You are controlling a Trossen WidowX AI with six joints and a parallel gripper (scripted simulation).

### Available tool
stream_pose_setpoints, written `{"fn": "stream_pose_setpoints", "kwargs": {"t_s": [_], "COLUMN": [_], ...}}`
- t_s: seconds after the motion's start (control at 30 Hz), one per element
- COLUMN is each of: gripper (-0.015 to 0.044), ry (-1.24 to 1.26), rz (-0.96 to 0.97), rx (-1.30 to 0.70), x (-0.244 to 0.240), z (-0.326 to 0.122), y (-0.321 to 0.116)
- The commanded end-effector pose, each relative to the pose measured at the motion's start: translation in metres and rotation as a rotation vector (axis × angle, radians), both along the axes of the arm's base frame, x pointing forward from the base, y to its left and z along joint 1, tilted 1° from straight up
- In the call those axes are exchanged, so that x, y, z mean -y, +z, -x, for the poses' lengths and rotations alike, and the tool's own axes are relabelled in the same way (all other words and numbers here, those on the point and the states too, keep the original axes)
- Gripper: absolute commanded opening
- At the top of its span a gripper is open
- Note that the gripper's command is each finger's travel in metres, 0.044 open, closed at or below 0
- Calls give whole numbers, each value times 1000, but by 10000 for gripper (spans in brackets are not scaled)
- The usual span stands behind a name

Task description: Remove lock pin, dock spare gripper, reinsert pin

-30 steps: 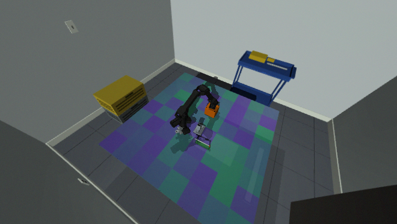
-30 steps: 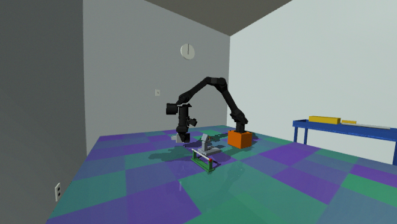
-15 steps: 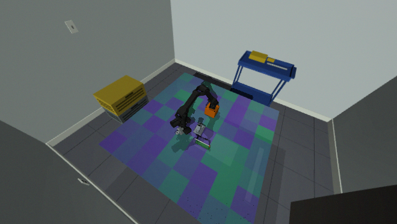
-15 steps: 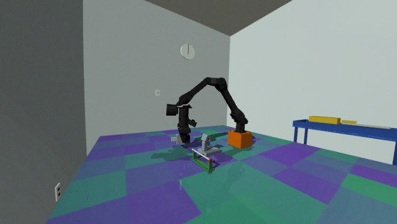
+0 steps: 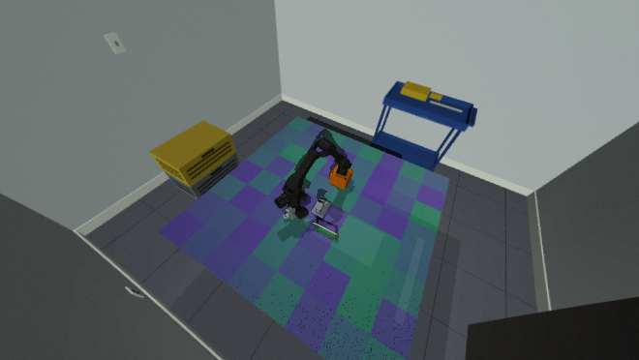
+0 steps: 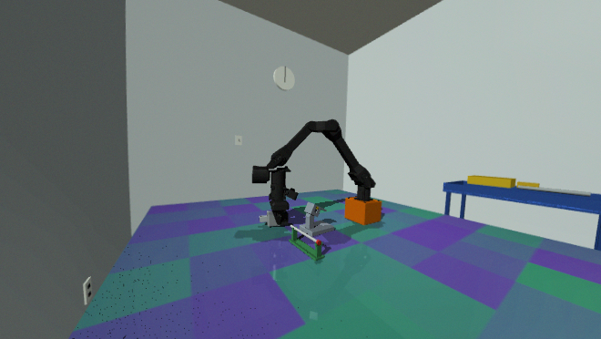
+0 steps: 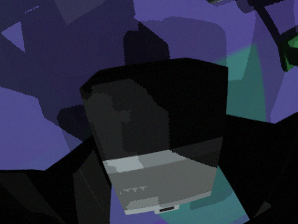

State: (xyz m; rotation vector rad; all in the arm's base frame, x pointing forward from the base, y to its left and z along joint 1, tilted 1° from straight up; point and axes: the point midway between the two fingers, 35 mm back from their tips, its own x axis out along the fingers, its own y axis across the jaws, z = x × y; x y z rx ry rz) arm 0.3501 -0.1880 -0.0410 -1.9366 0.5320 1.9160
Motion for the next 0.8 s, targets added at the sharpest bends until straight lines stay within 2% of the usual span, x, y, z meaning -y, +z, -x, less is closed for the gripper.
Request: {"fn": "stream_pose_setpoints", "kwargs": {"t_s": [0.0, 0.03, 0.6, 0.77], "gripper": [0, 0, 440, 440], "ry": [3, 3, 0, 0], "rz": [2, 2, -2, -1], "rx": [-5, -5, -3, -3], "x": [0, 0, 0, 0], "z": [1, 1, 0, 1], "y": [-6, -7, -4, 7]}}
